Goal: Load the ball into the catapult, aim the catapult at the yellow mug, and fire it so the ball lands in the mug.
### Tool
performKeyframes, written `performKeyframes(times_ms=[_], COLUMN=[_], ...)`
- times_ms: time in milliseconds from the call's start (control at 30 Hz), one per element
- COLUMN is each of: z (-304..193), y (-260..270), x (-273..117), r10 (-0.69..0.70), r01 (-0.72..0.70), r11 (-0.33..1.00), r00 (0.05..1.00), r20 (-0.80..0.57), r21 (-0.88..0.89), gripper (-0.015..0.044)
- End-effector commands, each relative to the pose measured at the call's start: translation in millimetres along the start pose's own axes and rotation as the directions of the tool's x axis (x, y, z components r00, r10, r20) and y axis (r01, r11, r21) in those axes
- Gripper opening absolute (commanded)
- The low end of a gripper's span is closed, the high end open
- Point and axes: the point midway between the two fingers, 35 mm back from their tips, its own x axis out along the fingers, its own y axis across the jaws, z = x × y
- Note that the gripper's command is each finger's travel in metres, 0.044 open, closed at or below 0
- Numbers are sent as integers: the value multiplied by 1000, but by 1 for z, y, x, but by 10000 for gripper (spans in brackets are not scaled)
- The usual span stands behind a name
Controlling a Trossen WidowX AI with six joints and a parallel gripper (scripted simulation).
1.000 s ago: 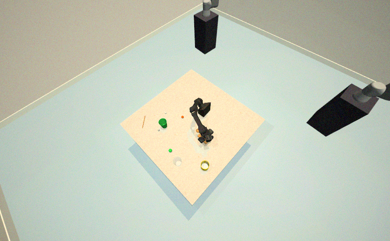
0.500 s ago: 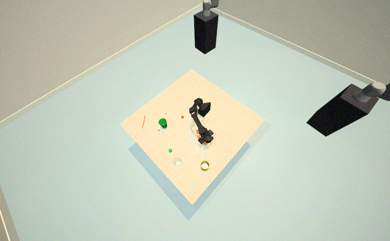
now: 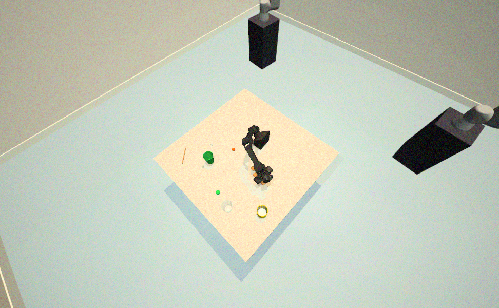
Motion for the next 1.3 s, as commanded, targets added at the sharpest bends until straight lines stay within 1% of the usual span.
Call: performKeyframes(times_ms=[0,233,267,333,433,500,533,567,667,767,800,967,1267], z=[0,0,1,3,2,1,1,3,3,2,2,2,2], y=[0,0,-1,-2,0,2,2,2,2,3,3,2,2], x=[-1,-3,-11,-42,-90,-101,-101,-83,-83,-96,-94,-51,-42], r10=[0,1,1,2,4,4,4,2,2,-5,-5,-6,-6], r01=[0,-1,-1,-2,-4,-4,-4,-3,-3,5,5,6,6], r11=[1000,1000,1000,1000,1000,1000,1000,1000,1000,1000,1000,1000,1000], r00=[1000,1000,1000,1000,1000,1000,1000,1000,1000,1000,1000,1000,1000], r20=[0,0,1,3,3,3,3,-6,-6,0,0,-1,-1], r21=[1,1,0,-1,-2,-2,-2,-12,-12,-4,-4,-4,-4], gripper=[184,368,394,440,440,440,440,440,440,440,440,440,440])
